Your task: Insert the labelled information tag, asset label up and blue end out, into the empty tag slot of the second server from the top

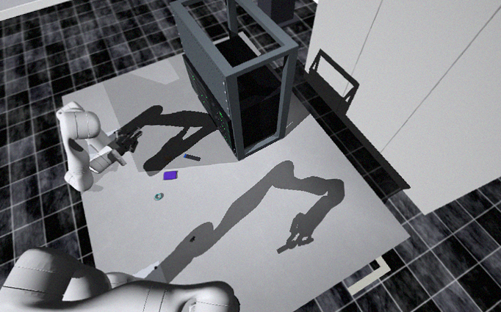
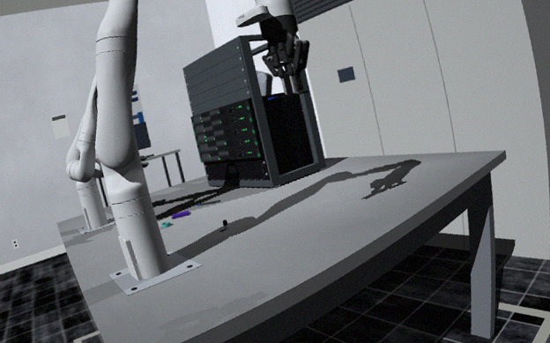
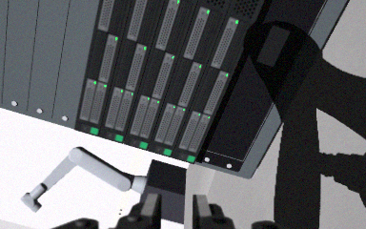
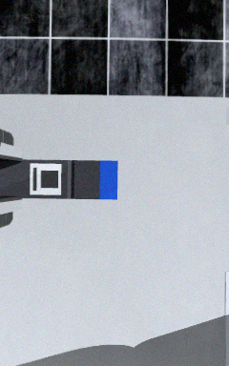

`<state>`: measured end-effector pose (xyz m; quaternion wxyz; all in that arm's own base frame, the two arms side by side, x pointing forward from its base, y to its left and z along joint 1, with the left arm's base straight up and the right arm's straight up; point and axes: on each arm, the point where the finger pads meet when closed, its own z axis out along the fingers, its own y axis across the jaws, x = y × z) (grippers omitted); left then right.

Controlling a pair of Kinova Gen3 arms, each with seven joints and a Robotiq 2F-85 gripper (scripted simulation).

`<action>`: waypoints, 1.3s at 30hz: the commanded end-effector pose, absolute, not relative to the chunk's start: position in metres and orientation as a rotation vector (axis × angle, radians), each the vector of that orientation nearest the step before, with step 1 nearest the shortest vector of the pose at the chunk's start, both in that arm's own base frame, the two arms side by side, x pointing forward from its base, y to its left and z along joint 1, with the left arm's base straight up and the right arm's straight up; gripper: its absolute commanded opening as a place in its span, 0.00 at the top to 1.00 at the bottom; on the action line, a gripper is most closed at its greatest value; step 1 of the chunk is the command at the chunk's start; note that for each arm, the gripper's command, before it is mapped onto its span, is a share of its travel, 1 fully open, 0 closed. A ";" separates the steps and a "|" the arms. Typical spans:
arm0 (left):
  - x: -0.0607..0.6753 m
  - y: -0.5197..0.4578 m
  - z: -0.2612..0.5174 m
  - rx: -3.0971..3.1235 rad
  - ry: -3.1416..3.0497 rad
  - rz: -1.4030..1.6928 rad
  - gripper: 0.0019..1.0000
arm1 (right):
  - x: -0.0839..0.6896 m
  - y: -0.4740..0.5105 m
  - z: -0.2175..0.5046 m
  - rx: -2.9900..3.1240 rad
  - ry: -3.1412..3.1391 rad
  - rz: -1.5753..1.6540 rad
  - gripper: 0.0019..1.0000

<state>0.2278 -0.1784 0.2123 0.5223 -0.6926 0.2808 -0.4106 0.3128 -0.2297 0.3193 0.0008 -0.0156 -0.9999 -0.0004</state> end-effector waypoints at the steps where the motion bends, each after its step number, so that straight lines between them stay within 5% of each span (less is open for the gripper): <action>1: 0.224 -0.187 0.214 -1.614 0.740 -1.007 0.74 | 0.313 -0.230 0.320 -0.049 -3.141 0.000 0.81; 39: 0.178 -0.249 0.220 -1.240 1.161 -1.161 0.74 | 0.313 -0.230 0.320 -0.049 -3.141 0.000 0.81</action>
